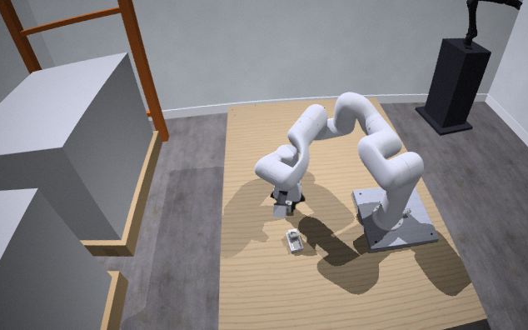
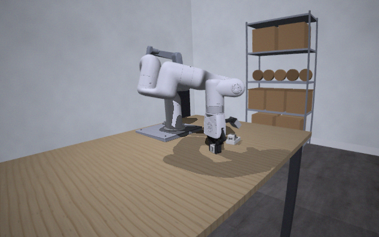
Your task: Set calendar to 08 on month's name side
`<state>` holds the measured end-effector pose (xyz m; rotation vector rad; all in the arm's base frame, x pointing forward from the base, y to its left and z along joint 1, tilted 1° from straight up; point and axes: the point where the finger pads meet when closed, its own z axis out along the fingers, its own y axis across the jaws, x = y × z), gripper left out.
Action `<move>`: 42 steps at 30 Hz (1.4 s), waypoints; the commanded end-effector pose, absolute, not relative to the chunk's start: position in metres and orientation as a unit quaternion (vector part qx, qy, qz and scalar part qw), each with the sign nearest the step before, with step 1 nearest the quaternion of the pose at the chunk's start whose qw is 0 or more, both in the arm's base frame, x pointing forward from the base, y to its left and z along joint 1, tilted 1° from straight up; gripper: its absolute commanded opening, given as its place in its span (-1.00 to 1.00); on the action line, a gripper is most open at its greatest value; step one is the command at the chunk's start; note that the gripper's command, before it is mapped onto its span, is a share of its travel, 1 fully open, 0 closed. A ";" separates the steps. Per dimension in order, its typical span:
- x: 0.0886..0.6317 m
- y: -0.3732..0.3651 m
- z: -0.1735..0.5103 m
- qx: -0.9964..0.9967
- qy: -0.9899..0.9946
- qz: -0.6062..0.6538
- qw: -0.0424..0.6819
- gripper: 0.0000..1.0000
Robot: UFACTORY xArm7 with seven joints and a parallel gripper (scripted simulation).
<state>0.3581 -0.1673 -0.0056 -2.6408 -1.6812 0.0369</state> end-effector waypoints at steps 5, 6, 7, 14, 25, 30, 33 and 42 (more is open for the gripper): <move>0.359 -0.168 -0.004 -0.843 -0.537 0.011 0.004 -0.43; 0.359 -0.168 -0.004 -0.843 -0.537 0.011 0.004 -0.43; 0.359 -0.168 -0.004 -0.843 -0.537 0.011 0.004 -0.43; 0.359 -0.168 -0.004 -0.843 -0.537 0.011 0.004 -0.43; 0.359 -0.168 -0.004 -0.843 -0.537 0.011 0.004 -0.43; 0.359 -0.168 -0.004 -0.843 -0.537 0.011 0.004 -0.43; 0.359 -0.168 -0.004 -0.843 -0.537 0.011 0.004 -0.43; 0.359 -0.168 -0.004 -0.843 -0.537 0.011 0.004 -0.34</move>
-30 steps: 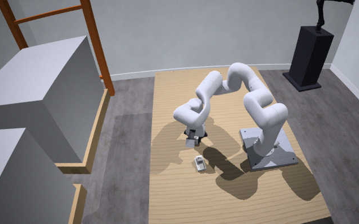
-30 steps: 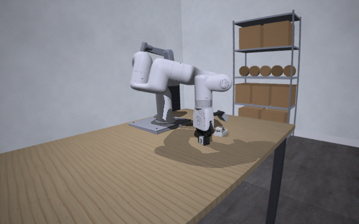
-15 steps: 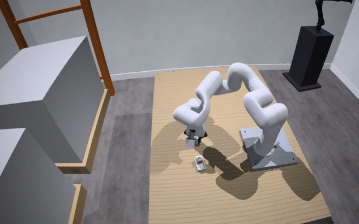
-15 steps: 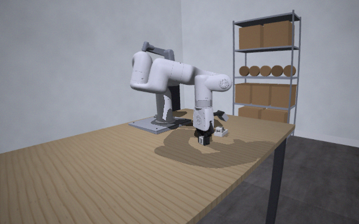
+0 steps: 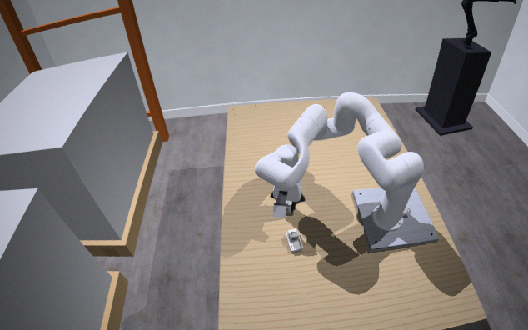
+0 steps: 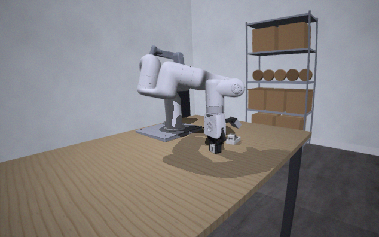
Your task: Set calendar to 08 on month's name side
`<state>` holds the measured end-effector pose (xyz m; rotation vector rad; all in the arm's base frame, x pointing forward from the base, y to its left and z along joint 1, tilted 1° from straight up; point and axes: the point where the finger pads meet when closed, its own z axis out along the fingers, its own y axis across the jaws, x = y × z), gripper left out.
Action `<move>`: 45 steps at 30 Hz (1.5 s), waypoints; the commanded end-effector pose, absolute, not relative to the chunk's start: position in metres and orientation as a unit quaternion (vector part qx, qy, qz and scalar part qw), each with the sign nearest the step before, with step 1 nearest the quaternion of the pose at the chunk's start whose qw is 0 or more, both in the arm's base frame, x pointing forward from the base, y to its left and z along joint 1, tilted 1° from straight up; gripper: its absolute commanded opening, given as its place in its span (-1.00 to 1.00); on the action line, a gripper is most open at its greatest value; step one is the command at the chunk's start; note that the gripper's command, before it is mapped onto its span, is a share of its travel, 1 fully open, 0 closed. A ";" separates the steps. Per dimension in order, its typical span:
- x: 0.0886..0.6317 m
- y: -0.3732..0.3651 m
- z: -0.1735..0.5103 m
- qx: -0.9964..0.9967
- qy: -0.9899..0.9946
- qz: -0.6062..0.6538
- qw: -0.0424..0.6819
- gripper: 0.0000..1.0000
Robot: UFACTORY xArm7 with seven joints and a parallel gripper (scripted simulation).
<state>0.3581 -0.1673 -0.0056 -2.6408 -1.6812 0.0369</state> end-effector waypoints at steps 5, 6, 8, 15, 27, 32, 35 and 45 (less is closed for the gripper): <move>0.359 -0.168 -0.004 -0.843 -0.537 0.011 0.004 -0.18; 0.359 -0.168 -0.004 -0.843 -0.537 0.011 0.004 -0.18; 0.359 -0.168 -0.004 -0.843 -0.537 0.011 0.004 -0.10; 0.359 -0.168 -0.004 -0.843 -0.537 0.011 0.004 -0.01; 0.359 -0.167 0.003 -0.843 -0.537 0.011 0.004 -0.01; 0.360 -0.167 0.024 -0.843 -0.537 0.011 0.004 -0.01; 0.360 -0.167 0.029 -0.843 -0.537 0.011 0.004 -0.01; 0.361 -0.167 0.078 -0.843 -0.537 0.011 0.004 -0.01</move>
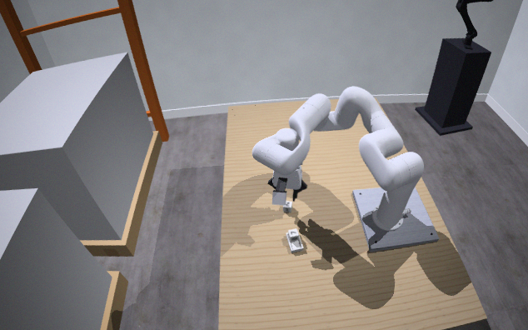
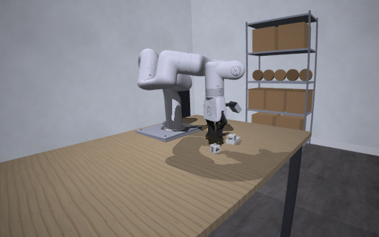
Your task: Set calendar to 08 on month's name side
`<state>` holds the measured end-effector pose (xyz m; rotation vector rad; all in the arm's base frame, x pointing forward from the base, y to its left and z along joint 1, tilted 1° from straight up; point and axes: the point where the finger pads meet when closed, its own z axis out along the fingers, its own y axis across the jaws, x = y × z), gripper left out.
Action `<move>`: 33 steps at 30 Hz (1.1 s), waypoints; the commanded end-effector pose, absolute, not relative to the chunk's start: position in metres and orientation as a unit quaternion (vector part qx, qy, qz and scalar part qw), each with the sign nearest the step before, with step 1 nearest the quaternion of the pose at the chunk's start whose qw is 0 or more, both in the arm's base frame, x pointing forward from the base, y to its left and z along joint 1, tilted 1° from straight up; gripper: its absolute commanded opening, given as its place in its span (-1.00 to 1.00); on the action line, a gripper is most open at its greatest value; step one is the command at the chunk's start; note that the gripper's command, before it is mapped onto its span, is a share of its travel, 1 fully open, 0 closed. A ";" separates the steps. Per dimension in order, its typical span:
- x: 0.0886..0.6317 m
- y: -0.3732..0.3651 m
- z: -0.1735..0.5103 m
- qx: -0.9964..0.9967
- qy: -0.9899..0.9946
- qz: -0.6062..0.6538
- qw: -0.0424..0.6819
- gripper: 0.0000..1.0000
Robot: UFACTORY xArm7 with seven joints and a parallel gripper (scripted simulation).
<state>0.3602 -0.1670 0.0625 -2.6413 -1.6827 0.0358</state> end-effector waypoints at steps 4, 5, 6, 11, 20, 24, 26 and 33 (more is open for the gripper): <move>0.361 -0.167 0.085 -0.843 -0.537 0.011 0.004 -0.01; 0.361 -0.167 0.085 -0.843 -0.537 0.011 0.004 -0.01; 0.361 -0.167 0.085 -0.843 -0.537 0.011 0.004 -0.01; 0.361 -0.167 0.086 -0.843 -0.537 0.011 0.004 1.00; 0.361 -0.167 0.086 -0.843 -0.537 0.011 0.004 1.00; 0.361 -0.167 0.086 -0.843 -0.537 0.011 0.004 1.00; 0.361 -0.167 0.086 -0.843 -0.537 0.011 0.004 1.00; 0.361 -0.167 0.086 -0.843 -0.537 0.011 0.004 1.00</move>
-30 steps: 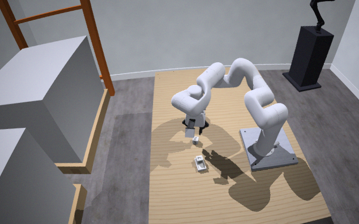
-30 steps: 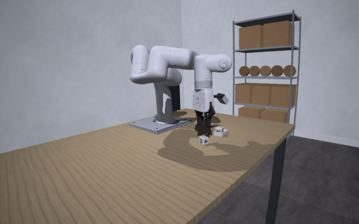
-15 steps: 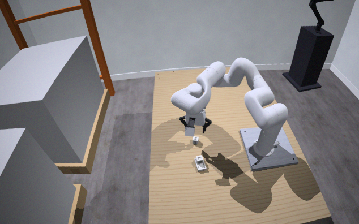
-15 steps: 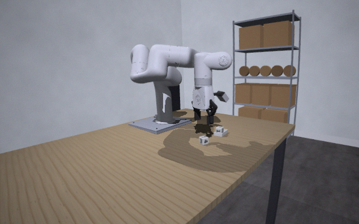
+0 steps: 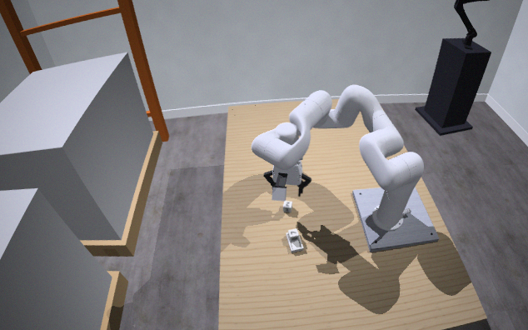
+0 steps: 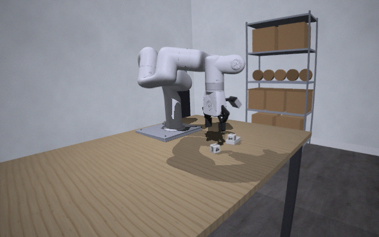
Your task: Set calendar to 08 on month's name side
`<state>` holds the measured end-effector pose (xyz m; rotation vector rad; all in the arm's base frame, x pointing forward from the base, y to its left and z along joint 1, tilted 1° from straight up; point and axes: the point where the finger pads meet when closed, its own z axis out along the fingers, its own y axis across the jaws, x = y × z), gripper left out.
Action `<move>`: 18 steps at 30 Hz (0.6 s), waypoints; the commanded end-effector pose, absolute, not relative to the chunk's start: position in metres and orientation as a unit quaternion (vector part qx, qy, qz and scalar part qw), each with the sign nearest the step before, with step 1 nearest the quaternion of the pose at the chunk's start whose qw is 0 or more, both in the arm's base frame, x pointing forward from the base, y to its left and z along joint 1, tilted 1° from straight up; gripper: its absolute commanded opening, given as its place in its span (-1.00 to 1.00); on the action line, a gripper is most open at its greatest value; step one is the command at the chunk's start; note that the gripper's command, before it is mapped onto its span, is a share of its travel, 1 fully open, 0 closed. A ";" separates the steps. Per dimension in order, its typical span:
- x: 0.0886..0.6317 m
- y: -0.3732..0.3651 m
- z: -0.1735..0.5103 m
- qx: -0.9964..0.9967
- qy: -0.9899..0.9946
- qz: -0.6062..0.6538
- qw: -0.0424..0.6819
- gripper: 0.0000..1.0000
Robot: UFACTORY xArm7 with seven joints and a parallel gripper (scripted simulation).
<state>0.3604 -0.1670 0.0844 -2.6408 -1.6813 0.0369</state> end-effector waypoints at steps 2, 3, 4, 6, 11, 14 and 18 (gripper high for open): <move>0.361 -0.167 0.086 -0.843 -0.537 0.011 0.004 1.00; 0.361 -0.167 0.086 -0.843 -0.537 0.011 0.004 1.00; 0.361 -0.167 0.086 -0.843 -0.537 0.011 0.004 1.00; 0.361 -0.167 0.086 -0.843 -0.537 0.011 0.004 1.00; 0.361 -0.167 0.086 -0.843 -0.537 0.011 0.004 -0.01; 0.361 -0.167 0.086 -0.843 -0.537 0.011 0.004 -0.01; 0.361 -0.167 0.086 -0.843 -0.537 0.011 0.004 -0.01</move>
